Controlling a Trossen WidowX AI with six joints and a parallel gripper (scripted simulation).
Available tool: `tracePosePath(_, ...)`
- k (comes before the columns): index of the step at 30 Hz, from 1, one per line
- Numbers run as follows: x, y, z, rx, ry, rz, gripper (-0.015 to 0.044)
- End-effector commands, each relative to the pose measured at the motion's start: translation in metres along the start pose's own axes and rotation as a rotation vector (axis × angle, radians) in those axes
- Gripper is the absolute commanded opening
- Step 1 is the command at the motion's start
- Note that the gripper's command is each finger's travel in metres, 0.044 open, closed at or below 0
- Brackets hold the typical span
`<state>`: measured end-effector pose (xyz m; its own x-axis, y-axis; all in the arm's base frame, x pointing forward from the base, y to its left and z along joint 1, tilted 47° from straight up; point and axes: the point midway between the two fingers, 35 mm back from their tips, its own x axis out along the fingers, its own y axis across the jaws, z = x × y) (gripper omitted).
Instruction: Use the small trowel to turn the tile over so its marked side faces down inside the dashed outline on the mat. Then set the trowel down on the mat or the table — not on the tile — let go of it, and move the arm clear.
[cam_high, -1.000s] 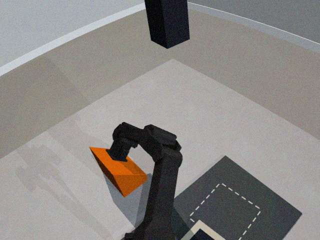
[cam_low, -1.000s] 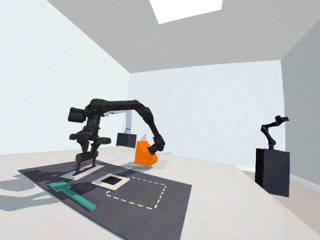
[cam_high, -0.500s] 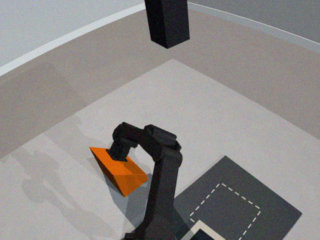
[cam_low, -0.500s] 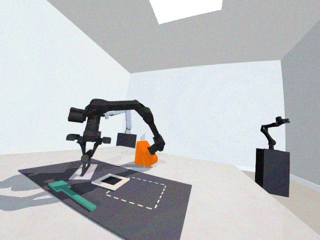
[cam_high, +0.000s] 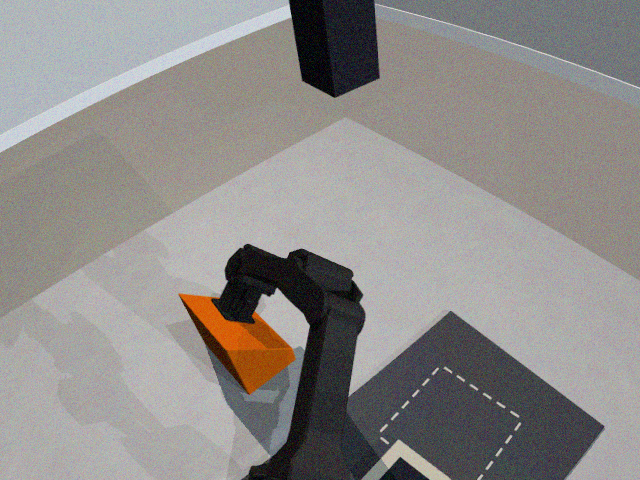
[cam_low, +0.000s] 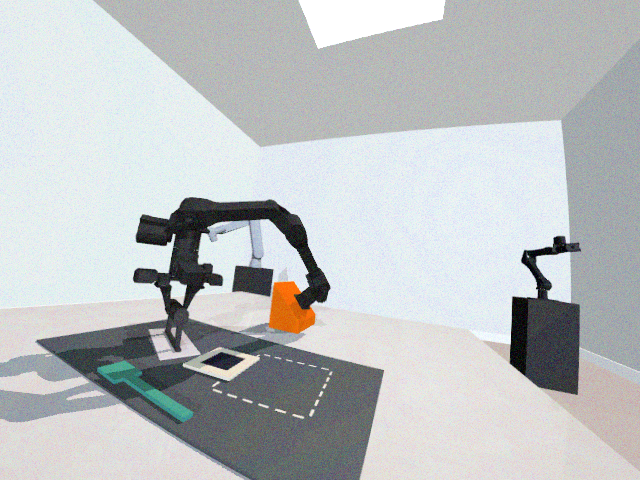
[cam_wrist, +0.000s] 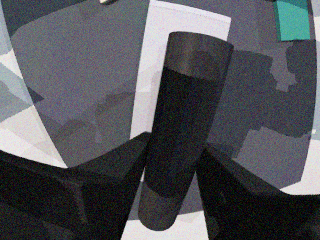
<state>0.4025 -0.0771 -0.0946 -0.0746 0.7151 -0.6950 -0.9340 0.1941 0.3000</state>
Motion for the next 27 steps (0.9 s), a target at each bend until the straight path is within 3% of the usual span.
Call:
tracePosePath(1, 0.0009, -0.0002, 0.0007, -0.034, 0.0, 0.0, 0.013)
tracePosePath(2, 0.0009, -0.0002, 0.0007, -0.034, 0.0, 0.0, 0.013)
tracePosePath(8, 0.0009, -0.0002, 0.0007, -0.034, 0.0, 0.0, 0.027)
tracePosePath(27, -0.0016, -0.0002, 0.0007, -0.035, 0.0, 0.0, 0.027)
